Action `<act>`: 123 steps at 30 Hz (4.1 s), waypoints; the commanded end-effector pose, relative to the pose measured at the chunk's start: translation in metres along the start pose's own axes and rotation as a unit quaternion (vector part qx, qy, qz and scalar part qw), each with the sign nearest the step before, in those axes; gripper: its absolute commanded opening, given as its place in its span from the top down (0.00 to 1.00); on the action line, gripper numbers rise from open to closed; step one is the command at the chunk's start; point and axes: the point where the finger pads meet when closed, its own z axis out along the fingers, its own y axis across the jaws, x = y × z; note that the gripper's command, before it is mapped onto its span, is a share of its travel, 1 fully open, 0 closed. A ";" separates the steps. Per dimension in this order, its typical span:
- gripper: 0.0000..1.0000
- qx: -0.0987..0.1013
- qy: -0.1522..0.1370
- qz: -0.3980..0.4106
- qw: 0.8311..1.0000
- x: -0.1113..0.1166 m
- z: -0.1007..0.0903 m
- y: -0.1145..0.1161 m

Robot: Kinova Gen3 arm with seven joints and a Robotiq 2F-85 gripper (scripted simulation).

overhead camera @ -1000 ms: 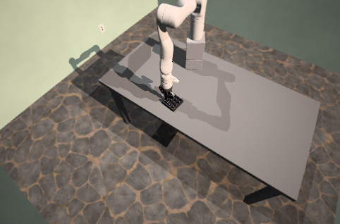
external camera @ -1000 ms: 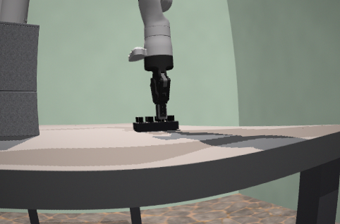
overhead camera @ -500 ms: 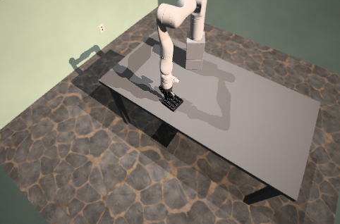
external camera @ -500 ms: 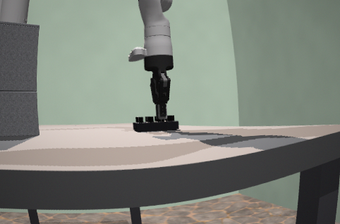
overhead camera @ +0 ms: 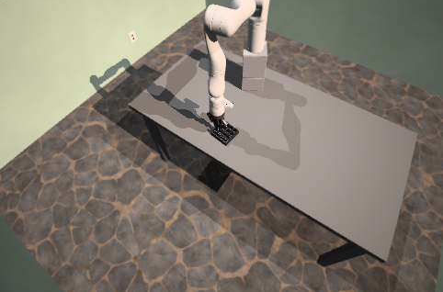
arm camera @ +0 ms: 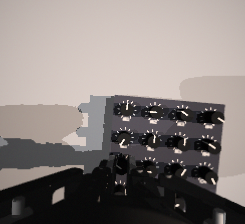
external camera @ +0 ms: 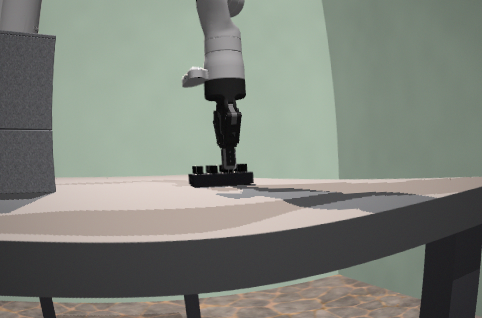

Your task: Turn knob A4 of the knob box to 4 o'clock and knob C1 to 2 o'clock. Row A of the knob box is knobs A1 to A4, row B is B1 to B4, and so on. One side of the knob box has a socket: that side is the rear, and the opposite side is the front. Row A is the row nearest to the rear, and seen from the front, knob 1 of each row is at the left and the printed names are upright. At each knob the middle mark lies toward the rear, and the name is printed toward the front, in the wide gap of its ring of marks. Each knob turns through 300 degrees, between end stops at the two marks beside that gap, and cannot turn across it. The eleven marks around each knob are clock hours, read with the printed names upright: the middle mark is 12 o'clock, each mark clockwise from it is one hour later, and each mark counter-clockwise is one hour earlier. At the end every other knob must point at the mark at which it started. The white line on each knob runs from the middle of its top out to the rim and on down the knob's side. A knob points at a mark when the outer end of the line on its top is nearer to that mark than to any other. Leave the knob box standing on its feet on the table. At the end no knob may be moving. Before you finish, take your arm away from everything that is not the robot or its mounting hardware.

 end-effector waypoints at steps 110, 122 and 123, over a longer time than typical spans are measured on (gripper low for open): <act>0.92 -0.001 0.000 0.649 0.761 -0.001 -0.001 0.000; 0.92 -0.001 0.000 0.703 0.712 -0.001 -0.001 0.000; 0.92 -0.001 0.000 0.706 0.708 -0.001 -0.001 0.000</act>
